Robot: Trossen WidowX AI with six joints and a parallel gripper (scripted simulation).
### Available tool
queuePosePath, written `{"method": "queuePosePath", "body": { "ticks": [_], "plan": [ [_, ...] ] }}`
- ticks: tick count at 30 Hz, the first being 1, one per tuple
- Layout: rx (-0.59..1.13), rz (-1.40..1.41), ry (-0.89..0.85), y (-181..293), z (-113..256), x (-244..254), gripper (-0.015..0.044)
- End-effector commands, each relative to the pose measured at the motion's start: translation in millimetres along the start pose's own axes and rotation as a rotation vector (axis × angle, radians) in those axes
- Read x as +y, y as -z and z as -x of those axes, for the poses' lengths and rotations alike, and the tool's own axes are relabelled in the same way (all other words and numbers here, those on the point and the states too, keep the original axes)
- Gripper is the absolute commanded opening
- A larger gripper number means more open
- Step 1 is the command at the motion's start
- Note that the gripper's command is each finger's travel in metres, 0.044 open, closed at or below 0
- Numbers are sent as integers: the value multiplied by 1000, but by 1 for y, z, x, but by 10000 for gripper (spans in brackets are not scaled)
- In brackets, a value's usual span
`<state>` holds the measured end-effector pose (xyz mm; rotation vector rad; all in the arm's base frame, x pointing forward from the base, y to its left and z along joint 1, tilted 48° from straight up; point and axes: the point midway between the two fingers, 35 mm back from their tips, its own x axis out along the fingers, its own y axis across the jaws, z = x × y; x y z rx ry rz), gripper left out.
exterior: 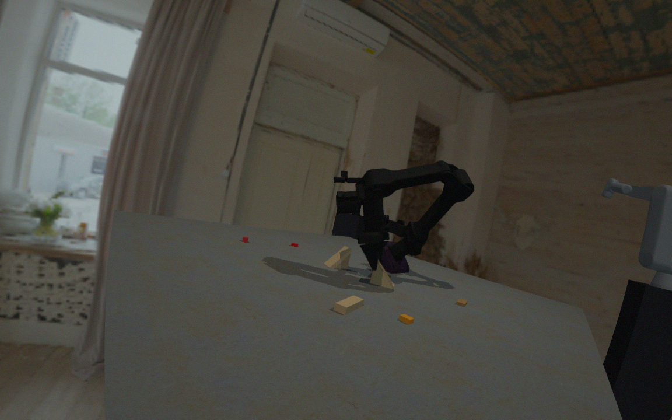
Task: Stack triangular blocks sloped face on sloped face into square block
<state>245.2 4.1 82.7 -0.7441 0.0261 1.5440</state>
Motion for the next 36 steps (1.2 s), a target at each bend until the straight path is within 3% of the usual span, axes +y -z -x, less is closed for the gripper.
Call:
{"method": "queuePosePath", "body": {
  "ticks": [1, 23, 33, 36],
  "plan": [
    [-10, -9, 3, 0, -6, 0, 440],
    [-58, -33, -15, -5, -39, 3, 440],
    [-58, -33, -15, -5, -39, 3, 177],
    [-58, -33, -15, -5, -39, 3, 158]
  ]
}}
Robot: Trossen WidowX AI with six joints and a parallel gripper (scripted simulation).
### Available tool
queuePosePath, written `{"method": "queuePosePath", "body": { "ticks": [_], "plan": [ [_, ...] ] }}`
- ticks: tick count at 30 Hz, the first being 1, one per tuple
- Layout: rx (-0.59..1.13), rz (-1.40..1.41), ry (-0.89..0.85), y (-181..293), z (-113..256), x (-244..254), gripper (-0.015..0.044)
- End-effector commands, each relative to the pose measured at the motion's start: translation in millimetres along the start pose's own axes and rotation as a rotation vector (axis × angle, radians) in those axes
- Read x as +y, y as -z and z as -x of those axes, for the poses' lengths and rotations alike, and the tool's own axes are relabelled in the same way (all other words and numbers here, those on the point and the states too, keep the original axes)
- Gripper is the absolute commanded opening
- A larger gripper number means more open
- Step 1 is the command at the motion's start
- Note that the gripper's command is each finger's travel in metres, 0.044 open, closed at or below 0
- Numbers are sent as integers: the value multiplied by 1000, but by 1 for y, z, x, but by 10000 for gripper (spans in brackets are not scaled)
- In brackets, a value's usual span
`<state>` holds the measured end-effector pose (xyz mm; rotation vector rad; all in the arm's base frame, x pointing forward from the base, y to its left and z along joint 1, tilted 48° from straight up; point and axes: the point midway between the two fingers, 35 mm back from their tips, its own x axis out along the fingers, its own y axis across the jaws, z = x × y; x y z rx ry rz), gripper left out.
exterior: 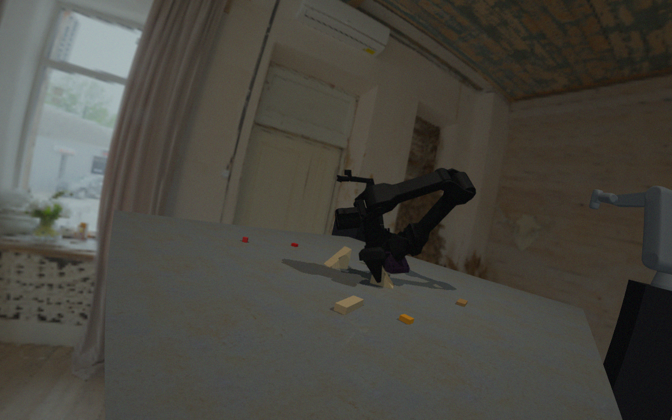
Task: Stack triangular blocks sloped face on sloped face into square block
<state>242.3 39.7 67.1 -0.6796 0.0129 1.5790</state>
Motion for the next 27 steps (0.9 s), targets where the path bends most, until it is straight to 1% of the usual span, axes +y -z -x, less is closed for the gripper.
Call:
{"method": "queuePosePath", "body": {
  "ticks": [1, 4, 9, 15, 27],
  "plan": [
    [-1, -4, 4, 0, 0, -1, 151],
    [-1, -4, 4, 0, 0, -1, 131],
    [0, -1, 1, -1, 2, 0, 0],
    [29, -3, -1, -3, 3, 0, 0],
    [342, -7, -4, -23, 10, -1, 0]
  ]
}}
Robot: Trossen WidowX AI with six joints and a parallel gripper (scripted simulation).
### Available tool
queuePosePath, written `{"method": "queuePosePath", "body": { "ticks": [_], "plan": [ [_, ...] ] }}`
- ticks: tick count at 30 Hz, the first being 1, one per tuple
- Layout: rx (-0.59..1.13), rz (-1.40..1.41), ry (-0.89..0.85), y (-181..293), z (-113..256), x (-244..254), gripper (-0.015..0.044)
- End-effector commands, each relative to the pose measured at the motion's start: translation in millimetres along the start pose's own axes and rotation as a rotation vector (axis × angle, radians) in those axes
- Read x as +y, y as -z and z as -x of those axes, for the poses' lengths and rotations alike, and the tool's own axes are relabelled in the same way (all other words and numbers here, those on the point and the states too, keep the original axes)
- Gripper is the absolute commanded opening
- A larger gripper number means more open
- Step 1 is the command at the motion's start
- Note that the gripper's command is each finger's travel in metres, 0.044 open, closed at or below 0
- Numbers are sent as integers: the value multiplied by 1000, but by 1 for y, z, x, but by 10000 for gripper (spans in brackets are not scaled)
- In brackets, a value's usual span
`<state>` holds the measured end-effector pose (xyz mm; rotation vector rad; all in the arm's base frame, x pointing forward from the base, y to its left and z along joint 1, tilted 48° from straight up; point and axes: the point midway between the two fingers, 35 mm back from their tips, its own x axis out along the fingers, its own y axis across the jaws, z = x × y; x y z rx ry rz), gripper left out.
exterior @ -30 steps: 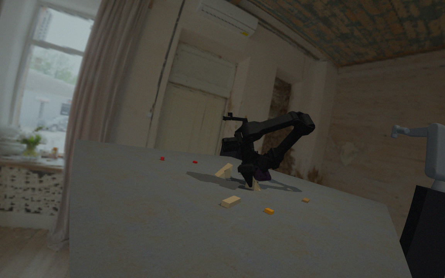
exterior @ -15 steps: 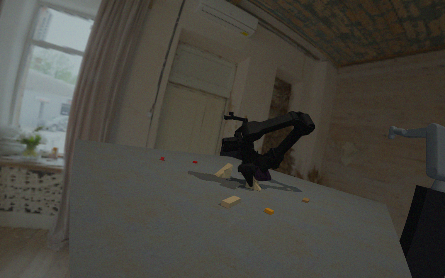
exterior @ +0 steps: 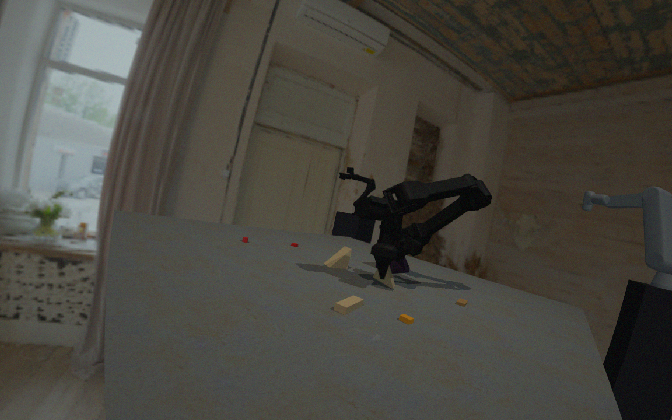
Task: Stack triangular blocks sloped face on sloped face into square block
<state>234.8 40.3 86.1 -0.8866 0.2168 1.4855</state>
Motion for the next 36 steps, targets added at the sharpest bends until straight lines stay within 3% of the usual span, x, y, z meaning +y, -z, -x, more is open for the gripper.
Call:
{"method": "queuePosePath", "body": {
  "ticks": [1, 36],
  "plan": [
    [99, -6, 4, -5, 4, 0, 0],
    [1000, -19, 8, -66, 5, -1, 0]
  ]
}}
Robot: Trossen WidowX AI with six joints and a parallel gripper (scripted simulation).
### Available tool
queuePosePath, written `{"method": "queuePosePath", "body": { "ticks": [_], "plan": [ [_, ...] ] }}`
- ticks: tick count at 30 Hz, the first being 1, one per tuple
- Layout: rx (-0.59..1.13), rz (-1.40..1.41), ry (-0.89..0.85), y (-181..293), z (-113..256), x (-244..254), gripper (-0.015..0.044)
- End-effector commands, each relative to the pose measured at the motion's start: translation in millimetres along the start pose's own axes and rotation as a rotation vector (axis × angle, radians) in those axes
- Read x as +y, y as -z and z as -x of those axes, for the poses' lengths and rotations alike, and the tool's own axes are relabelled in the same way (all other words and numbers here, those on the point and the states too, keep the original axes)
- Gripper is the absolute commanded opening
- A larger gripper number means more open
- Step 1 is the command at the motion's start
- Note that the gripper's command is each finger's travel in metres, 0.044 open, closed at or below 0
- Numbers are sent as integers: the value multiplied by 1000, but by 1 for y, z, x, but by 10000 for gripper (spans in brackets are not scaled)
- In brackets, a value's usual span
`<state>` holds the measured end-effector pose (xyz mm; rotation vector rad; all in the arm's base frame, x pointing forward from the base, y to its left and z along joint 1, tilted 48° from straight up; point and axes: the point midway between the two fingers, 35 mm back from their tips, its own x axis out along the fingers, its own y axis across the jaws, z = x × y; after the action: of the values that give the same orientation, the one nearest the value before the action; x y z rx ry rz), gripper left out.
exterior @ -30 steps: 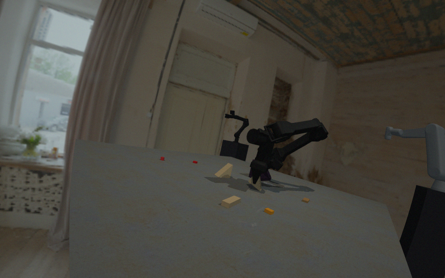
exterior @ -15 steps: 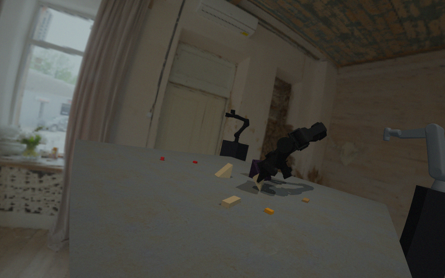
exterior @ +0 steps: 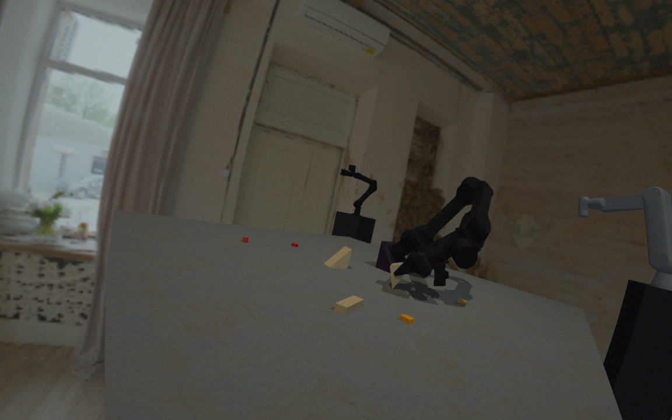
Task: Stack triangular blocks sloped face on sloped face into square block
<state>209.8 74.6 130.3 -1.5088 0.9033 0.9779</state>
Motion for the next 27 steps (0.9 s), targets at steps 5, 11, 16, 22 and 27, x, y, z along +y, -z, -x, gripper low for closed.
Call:
{"method": "queuePosePath", "body": {
  "ticks": [5, 11, 16, 22, 27],
  "plan": [
    [25, -1, 0, -1, 1, 0, 105],
    [25, -1, 0, -1, 1, 0, 262],
    [25, -1, 0, -1, 1, 0, 394],
    [25, -1, 0, -1, 1, 0, 440],
    [26, -2, -3, 10, 9, -3, 440]
  ]
}}
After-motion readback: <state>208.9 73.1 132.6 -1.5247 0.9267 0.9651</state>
